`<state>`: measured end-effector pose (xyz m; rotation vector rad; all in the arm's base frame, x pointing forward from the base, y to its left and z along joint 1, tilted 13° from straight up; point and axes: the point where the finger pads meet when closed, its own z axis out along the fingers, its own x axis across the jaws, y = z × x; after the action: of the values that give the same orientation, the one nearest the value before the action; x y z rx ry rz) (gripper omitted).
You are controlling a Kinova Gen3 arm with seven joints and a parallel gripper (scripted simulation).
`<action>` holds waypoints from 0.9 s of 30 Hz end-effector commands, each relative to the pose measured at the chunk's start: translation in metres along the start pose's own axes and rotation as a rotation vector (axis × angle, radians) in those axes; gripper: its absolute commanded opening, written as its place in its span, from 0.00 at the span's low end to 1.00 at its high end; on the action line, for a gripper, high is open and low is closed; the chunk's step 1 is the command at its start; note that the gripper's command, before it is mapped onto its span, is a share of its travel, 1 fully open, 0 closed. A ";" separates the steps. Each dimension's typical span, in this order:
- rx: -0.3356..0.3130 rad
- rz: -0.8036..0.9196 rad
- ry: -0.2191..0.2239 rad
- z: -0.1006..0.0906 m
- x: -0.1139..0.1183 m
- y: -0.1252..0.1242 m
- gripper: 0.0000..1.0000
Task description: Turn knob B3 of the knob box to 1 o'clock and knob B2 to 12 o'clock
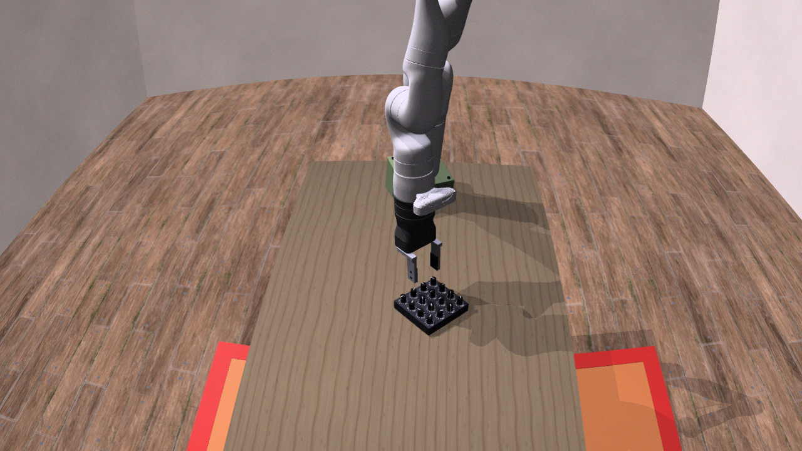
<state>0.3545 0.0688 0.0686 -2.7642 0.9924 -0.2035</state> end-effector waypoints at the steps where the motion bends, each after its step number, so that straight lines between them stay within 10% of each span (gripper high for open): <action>1: -0.002 0.000 0.001 0.000 0.000 -0.001 1.00; 27: -0.011 0.008 0.004 0.000 0.001 0.000 1.00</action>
<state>0.3551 0.0682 0.0680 -2.7699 1.0115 -0.2012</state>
